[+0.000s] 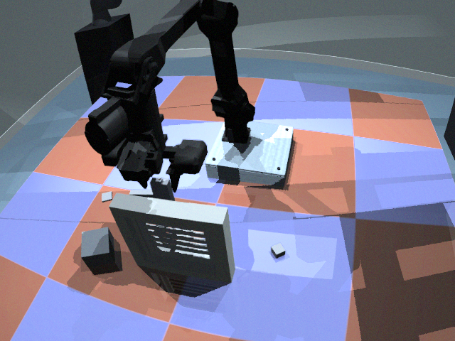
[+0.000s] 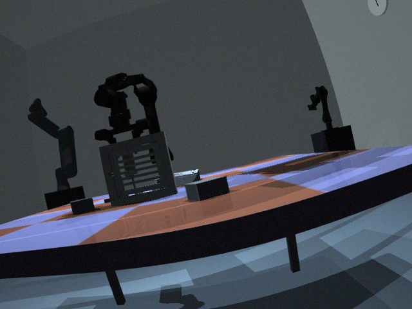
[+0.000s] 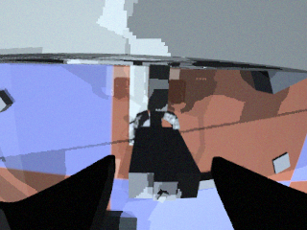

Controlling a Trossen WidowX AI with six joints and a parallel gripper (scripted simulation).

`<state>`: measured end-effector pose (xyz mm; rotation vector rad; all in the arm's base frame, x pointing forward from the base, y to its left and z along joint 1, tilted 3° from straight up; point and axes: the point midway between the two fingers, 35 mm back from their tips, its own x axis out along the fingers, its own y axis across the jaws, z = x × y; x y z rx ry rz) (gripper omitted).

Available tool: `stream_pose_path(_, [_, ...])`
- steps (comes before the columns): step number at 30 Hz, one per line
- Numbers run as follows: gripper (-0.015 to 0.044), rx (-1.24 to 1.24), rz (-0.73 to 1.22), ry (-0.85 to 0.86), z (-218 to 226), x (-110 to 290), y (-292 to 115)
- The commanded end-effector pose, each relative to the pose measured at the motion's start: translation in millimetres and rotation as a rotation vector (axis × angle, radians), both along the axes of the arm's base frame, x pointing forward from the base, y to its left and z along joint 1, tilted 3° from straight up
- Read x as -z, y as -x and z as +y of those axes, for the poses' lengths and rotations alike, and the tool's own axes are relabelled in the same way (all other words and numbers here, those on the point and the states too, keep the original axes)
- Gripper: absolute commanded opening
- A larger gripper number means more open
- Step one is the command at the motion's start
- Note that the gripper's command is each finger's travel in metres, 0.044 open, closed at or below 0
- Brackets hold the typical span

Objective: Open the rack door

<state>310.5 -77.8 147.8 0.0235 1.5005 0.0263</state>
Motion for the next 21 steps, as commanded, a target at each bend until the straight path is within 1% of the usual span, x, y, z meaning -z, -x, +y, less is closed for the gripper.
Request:
stream_pose_path(1, [0.0286,0.001,0.0,-0.007,1,8,0])
stream_pose_path(14, [0.0286,0.001,0.001,-0.007,3,27,0])
stream_pose_path(21, [0.0102,0.001,0.001,-0.007,3,27,0])
